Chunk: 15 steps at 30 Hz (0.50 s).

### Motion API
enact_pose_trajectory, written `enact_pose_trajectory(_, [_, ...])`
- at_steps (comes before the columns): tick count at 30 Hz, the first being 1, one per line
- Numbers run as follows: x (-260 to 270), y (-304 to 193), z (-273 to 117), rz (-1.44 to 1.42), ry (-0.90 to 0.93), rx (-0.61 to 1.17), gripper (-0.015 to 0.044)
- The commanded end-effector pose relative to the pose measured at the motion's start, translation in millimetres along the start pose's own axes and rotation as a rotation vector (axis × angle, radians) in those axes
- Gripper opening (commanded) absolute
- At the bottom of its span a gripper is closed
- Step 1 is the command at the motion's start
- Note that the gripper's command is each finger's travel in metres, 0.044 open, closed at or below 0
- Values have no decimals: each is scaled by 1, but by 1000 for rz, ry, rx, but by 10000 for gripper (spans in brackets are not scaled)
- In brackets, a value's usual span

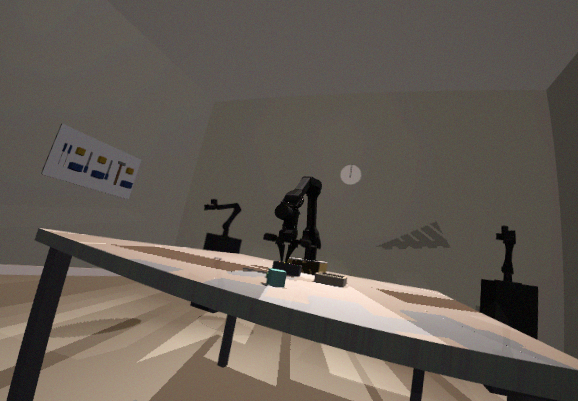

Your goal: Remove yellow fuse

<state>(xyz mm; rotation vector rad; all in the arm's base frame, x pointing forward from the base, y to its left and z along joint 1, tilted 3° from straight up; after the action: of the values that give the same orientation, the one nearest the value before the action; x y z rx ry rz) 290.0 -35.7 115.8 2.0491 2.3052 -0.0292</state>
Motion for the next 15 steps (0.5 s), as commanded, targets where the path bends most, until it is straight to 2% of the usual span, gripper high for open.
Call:
enact_pose_trajectory(1, [0,0,3,-1,-5,2,66])
enact_pose_trajectory(15, [0,0,8,3,0,1,52])
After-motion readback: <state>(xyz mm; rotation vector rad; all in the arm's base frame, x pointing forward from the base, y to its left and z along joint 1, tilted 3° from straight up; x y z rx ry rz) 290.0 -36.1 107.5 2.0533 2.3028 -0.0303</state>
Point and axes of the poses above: the point midway between the two fingers, 35 mm back from their tips, its own z axis out along the fingers, its own x axis across the jaws, y = z × x, the point moved 9 cm from there along -z, back along the fingers, and after that the axes turned 4 degrees about -z, right-handed, at the moved point
